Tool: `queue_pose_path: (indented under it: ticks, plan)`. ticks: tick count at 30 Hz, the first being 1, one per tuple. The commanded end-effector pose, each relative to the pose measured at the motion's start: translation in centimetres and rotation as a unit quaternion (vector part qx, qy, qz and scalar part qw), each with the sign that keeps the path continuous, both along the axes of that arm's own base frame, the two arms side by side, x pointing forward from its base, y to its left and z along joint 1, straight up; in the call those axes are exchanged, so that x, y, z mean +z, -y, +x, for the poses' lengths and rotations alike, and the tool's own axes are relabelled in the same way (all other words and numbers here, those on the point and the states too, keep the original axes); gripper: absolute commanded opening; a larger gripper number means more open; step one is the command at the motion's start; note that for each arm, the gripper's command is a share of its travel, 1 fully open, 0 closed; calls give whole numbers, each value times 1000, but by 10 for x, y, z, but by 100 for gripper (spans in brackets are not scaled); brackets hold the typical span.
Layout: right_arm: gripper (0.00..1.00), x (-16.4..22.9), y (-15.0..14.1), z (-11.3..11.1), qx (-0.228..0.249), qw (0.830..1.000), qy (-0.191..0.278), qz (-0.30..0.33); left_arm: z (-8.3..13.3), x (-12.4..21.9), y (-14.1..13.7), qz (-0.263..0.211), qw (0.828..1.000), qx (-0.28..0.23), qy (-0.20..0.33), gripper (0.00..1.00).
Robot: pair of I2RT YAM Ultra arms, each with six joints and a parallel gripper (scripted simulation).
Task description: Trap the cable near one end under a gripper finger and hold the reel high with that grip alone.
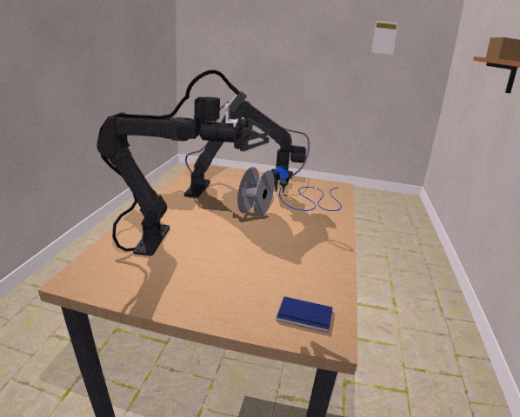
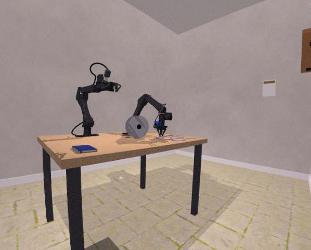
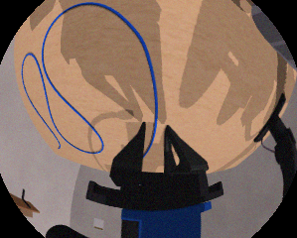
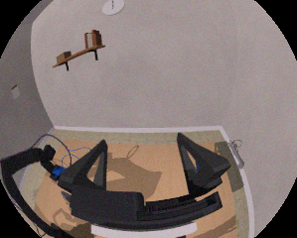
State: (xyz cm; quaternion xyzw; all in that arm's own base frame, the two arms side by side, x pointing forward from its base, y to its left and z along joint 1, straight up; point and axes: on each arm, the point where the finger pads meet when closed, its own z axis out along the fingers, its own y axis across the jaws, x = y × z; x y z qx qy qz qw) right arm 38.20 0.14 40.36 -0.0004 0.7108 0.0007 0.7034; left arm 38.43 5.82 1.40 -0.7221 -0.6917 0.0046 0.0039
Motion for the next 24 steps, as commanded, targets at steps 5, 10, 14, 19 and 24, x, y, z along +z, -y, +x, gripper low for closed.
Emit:
queue_pose_path:
  ticks: [5, 10, 14, 19, 24]
  plan:
    - [100, -3, 2, 3, -4, 1000, -2, -1, -2, -6, 3, -2, 1000, -4, 0, 30]
    - [100, -3, 2, 3, -4, 1000, -2, -1, 2, -2, 2, -1, 1000, -4, 10, 30]
    - [100, -3, 2, 3, -4, 1000, -2, -1, -2, -3, 3, -1, 1000, -4, 4, 30]
    - [100, -3, 2, 3, -4, 1000, -2, -1, -3, 0, 3, -1, 1000, -4, 5, 29]
    - [100, -3, 2, 3, -4, 1000, -2, -1, -6, 0, 3, -2, 1000, -4, -2, 22]
